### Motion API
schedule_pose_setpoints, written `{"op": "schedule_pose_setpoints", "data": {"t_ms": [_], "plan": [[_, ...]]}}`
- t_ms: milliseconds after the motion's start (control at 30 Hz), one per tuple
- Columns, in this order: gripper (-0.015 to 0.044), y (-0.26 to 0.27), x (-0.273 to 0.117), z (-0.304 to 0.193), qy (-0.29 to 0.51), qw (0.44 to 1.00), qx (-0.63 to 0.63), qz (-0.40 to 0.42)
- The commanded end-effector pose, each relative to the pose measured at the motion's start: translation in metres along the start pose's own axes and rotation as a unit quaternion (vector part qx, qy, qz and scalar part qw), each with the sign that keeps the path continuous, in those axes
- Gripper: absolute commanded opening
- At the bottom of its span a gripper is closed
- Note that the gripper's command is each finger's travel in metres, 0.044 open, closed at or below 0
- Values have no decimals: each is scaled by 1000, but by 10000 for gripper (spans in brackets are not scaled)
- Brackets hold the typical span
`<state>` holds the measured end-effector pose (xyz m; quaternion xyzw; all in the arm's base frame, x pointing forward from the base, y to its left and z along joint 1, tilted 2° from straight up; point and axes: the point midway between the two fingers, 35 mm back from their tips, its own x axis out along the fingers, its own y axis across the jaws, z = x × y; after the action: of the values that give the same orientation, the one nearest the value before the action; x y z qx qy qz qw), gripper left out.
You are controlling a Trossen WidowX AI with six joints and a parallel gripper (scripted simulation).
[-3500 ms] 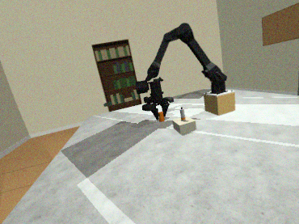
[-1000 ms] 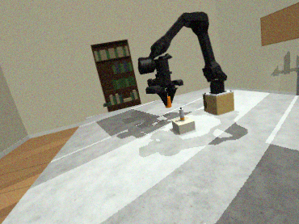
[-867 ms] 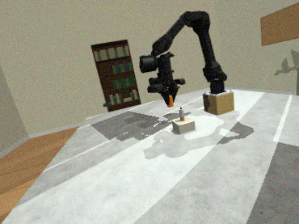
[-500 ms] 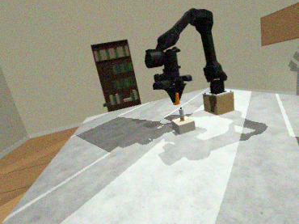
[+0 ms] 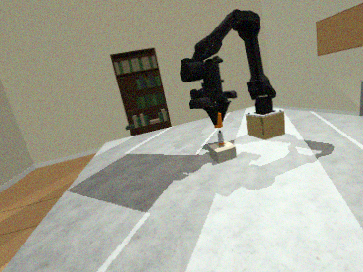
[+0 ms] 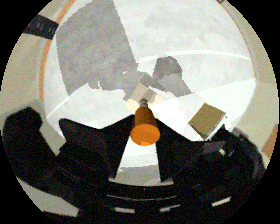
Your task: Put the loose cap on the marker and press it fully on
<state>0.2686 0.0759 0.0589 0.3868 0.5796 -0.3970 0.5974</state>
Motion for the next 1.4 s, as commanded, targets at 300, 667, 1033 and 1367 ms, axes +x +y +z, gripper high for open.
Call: {"op": "schedule_pose_setpoints", "data": {"t_ms": [300,667,1033,1367], "plan": [[0,0,21,-1,2,1000,2,-2],[0,0,39,-1,2,1000,2,-2],[0,-1,52,-1,2,1000,2,-2],[26,-2,52,-1,1,1000,2,-3]]}}
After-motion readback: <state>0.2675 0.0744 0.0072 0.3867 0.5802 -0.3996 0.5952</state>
